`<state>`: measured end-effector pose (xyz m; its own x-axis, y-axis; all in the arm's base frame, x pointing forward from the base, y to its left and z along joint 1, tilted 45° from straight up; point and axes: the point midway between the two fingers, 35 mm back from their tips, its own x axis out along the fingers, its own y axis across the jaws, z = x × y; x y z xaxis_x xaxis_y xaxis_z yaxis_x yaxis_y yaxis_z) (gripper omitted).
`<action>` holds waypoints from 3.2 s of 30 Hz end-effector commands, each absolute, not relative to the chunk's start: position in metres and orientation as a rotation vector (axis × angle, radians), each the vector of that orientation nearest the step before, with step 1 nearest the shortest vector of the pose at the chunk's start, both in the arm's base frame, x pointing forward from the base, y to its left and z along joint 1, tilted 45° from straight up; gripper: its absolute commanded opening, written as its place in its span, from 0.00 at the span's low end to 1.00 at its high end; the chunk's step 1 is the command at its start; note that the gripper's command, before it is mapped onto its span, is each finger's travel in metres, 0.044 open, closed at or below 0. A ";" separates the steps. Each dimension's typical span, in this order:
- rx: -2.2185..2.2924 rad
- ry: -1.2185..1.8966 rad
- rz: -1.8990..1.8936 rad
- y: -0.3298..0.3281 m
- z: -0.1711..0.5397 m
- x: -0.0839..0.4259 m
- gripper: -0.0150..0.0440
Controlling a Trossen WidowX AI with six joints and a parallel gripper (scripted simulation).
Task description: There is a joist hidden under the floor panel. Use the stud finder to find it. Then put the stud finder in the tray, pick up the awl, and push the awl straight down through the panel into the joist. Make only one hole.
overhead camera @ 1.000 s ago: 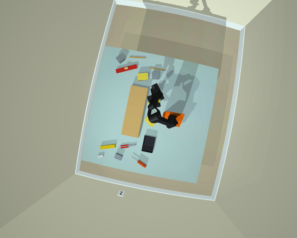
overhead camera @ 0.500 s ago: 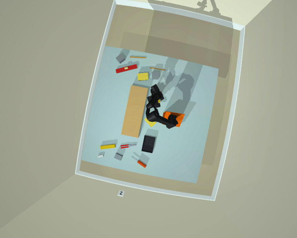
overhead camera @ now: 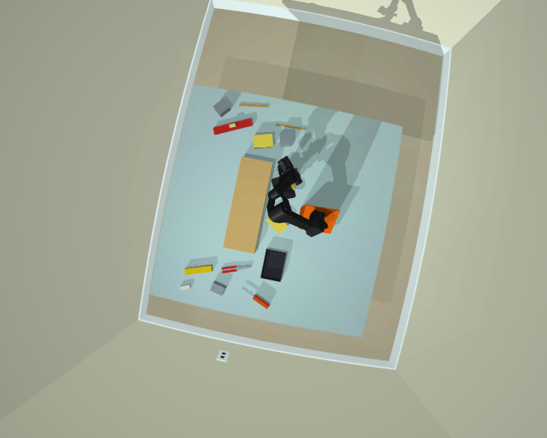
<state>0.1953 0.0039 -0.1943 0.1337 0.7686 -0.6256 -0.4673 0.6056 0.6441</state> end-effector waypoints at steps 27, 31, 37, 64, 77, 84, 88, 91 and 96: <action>0.330 1.116 0.912 -0.010 -0.183 0.201 0.26; 0.327 1.118 0.909 -0.027 -0.167 0.205 0.25; 0.327 1.119 0.910 -0.053 -0.139 0.208 0.25; 0.451 1.227 0.738 -0.089 -0.136 0.299 0.25; 0.553 1.271 0.625 -0.085 -0.138 0.366 0.25; 0.566 1.275 0.613 -0.082 -0.139 0.374 0.25; 0.566 1.276 0.613 -0.077 -0.146 0.374 0.25; 0.566 1.276 0.613 -0.072 -0.151 0.374 0.25; 0.566 1.277 0.613 -0.064 -0.161 0.373 0.25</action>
<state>0.3729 -0.0682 -0.1561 0.1713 0.6958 -0.6975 -0.1102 0.7170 0.6883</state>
